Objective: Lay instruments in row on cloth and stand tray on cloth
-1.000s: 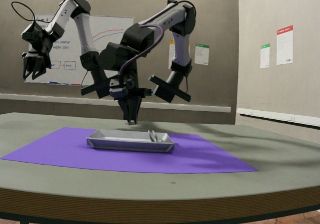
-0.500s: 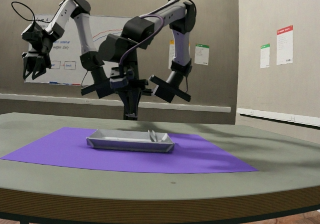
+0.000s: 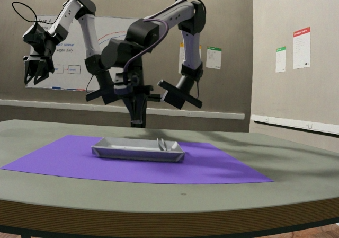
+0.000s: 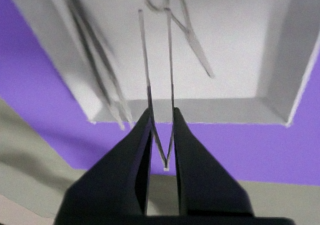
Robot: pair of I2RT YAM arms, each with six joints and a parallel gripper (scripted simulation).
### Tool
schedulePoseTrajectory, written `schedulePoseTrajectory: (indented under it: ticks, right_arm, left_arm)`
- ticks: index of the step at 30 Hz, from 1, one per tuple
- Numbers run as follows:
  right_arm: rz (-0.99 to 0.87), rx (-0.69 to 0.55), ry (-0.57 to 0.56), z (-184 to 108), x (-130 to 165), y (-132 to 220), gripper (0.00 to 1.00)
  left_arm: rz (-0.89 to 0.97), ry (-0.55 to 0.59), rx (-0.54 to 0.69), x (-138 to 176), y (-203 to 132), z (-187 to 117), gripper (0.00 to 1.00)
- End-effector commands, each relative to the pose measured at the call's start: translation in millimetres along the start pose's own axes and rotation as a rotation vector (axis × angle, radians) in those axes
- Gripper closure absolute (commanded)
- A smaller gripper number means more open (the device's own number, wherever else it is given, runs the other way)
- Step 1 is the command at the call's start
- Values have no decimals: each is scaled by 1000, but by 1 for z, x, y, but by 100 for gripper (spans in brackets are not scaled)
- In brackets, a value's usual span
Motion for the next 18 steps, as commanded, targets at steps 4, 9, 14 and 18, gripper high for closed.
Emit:
schedulePoseTrajectory:
  ticks: [4,9,14,18]
  right_arm:
    - [-6,5,-16,-2,-6,-1,67]
    - [-6,5,-16,-2,-6,-1,67]
    - [-6,5,-16,-2,-6,-1,67]
    - [-6,5,-16,-2,-6,-1,67]
  left_arm:
    - [-99,-89,98,1,-31,-20,100]
    - [-127,-72,141,29,-56,-11,100]
    - [-159,-55,182,58,-76,-4,100]
    - [-170,-44,195,71,-83,0,100]
Point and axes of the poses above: on each arm, the point where the finger pads meet when closed, its own z axis out along the fingers, its own y axis across the jaws, x = y × z, the point moved 2 cm from there along -z, back along the fingers, and after that the axes turned 2 degrees about z, right-handed, at the moved point
